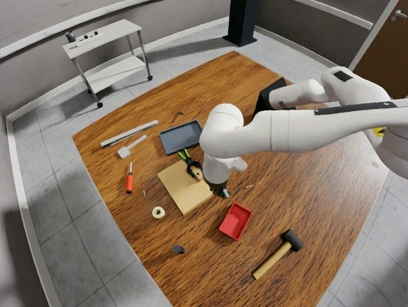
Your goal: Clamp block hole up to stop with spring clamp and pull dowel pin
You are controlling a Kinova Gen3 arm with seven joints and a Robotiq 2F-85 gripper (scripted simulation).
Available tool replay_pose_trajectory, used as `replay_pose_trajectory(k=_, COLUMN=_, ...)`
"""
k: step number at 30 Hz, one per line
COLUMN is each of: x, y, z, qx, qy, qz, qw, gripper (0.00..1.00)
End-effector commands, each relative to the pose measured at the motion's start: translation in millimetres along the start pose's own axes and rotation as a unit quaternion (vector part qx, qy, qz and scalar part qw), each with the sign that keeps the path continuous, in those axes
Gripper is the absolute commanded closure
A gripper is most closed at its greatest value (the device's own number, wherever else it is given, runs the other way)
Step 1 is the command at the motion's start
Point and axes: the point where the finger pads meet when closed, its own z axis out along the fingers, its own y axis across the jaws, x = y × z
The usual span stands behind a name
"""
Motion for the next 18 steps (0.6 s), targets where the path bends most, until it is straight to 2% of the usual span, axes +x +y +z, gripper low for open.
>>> replay_pose_trajectory(k=1, x=2, y=46, z=-1.5, qx=0.002, qy=-0.001, qz=0.002, qw=1.0, gripper=0.9)
replay_pose_trajectory(k=2, x=4, y=55, z=-1.5, qx=0.001, qy=-0.001, qz=0.002, qw=1.0, gripper=0.9)
replay_pose_trajectory(k=4, x=4, y=55, z=-1.5, qx=0.001, qy=-0.001, qz=0.002, qw=1.0, gripper=0.9)
replay_pose_trajectory(k=11, x=14, y=105, z=-1.6, qx=-0.003, qy=-0.001, qz=0.002, qw=1.0, gripper=0.9)
replay_pose_trajectory(k=18, x=18, y=120, z=-1.8, qx=-0.005, qy=-0.001, qz=0.002, qw=1.0, gripper=0.9)
